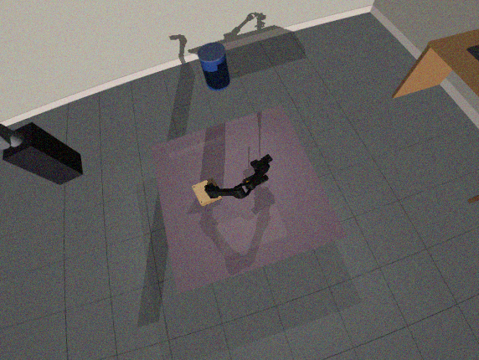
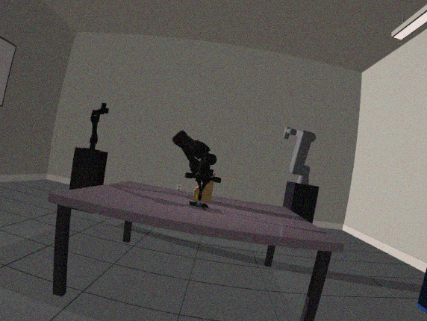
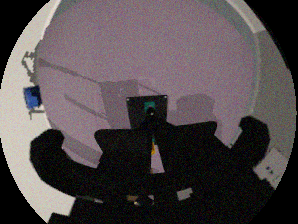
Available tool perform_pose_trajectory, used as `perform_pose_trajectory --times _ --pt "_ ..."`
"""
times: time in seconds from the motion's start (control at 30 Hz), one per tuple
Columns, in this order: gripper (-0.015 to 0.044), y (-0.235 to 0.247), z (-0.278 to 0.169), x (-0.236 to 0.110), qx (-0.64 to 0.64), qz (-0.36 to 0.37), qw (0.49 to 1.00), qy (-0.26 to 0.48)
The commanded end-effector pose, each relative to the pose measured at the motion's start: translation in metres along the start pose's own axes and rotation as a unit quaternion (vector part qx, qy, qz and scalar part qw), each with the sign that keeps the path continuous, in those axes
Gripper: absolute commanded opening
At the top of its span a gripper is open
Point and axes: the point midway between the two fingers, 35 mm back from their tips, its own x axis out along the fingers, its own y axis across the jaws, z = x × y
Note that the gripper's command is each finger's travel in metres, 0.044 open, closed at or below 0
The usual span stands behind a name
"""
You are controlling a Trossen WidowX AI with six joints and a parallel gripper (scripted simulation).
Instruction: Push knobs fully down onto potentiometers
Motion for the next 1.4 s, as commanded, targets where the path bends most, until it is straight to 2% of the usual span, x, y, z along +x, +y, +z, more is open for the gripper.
perform_pose_trajectory --times 0.0,1.37 --pt "0.0 -0.003 0.001 0.015 0.01 -0.001 1.0 0.008" --pt "0.0 -0.003 0.001 0.028 0.01 -0.001 1.0 0.008"
